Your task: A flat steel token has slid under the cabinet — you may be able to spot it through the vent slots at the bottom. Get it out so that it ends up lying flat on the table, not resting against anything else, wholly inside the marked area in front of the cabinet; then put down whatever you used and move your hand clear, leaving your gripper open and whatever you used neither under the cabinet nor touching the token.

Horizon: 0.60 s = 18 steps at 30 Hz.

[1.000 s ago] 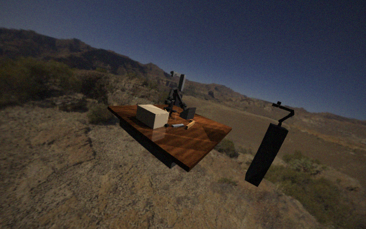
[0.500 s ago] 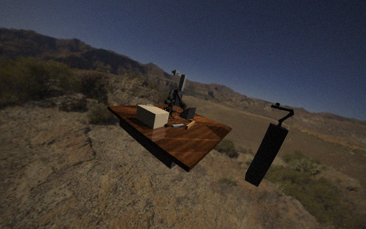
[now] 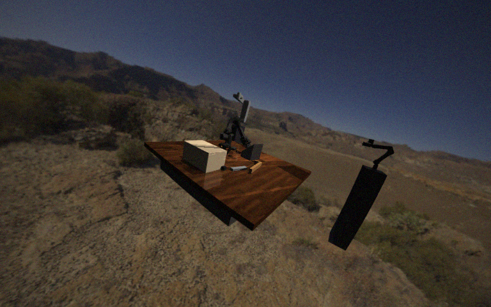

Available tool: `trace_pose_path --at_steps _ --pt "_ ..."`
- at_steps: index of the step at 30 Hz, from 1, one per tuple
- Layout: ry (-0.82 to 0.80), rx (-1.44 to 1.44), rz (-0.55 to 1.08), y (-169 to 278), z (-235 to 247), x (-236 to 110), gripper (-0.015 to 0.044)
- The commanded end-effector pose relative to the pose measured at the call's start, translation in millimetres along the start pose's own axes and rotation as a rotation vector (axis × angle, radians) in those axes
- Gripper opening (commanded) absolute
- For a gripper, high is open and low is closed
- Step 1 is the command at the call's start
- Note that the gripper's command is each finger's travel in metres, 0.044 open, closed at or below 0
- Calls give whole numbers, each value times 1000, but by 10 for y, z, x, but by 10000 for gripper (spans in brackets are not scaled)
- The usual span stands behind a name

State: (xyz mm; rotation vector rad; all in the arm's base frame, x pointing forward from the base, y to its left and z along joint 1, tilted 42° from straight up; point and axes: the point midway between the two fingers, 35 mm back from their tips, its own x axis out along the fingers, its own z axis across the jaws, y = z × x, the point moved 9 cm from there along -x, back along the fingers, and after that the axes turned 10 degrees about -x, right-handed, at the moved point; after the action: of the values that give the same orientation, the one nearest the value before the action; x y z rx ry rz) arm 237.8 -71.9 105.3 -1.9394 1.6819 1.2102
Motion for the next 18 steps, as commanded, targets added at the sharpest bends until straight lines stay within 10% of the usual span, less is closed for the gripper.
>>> trace_pose_path --at_steps 1,18 --pt "0 -30 -1 7 -43 -12 0" --pt "1 -99 1 61 -203 -24 0"
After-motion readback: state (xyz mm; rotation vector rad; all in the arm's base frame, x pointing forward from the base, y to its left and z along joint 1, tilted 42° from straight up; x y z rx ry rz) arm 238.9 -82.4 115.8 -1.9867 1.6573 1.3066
